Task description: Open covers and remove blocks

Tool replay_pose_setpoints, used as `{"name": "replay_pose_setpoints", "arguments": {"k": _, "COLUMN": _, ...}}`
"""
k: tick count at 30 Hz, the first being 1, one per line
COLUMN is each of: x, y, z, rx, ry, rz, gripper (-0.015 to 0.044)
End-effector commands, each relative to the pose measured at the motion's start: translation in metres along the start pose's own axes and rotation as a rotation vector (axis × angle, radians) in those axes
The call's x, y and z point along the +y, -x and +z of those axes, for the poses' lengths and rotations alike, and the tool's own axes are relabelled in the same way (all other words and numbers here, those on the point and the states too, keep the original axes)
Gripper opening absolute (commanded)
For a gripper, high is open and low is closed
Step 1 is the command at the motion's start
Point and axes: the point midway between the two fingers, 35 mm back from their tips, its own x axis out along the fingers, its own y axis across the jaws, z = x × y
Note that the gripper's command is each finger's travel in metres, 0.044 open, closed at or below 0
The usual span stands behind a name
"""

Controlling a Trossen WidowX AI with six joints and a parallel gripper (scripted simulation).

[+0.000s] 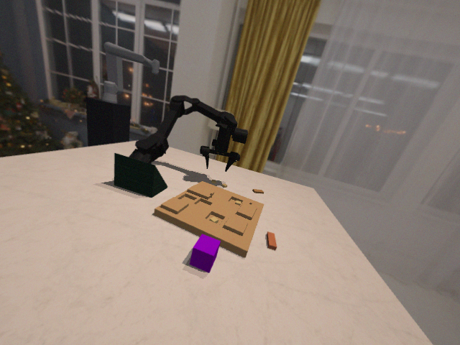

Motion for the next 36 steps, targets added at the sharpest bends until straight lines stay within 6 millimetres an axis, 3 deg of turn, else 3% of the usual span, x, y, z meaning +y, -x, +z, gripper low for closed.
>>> {"name": "replay_pose_setpoints", "arguments": {"k": 1, "x": 0.001, "y": 0.012, "z": 0.002, "rx": -0.006, "ry": 0.003, "rz": -0.003, "gripper": 0.0440}}
{"name": "replay_pose_setpoints", "arguments": {"k": 2, "x": 0.001, "y": 0.013, "z": 0.002, "rx": -0.007, "ry": 0.003, "rz": -0.003, "gripper": 0.0440}}
{"name": "replay_pose_setpoints", "arguments": {"k": 5, "x": -0.003, "y": 0.013, "z": -0.003, "rx": -0.003, "ry": -0.110, "rz": -0.007, "gripper": 0.0361}}
{"name": "replay_pose_setpoints", "arguments": {"k": 19, "x": -0.037, "y": 0.017, "z": -0.060, "rx": -0.002, "ry": -1.547, "rz": -0.034, "gripper": 0.0000}}
{"name": "replay_pose_setpoints", "arguments": {"k": 21, "x": -0.040, "y": 0.018, "z": -0.067, "rx": -0.004, "ry": -1.743, "rz": -0.033, "gripper": 0.0000}}
{"name": "replay_pose_setpoints", "arguments": {"k": 36, "x": -0.055, "y": 0.018, "z": -0.100, "rx": -0.012, "ry": -2.558, "rz": -0.030, "gripper": 0.0000}}
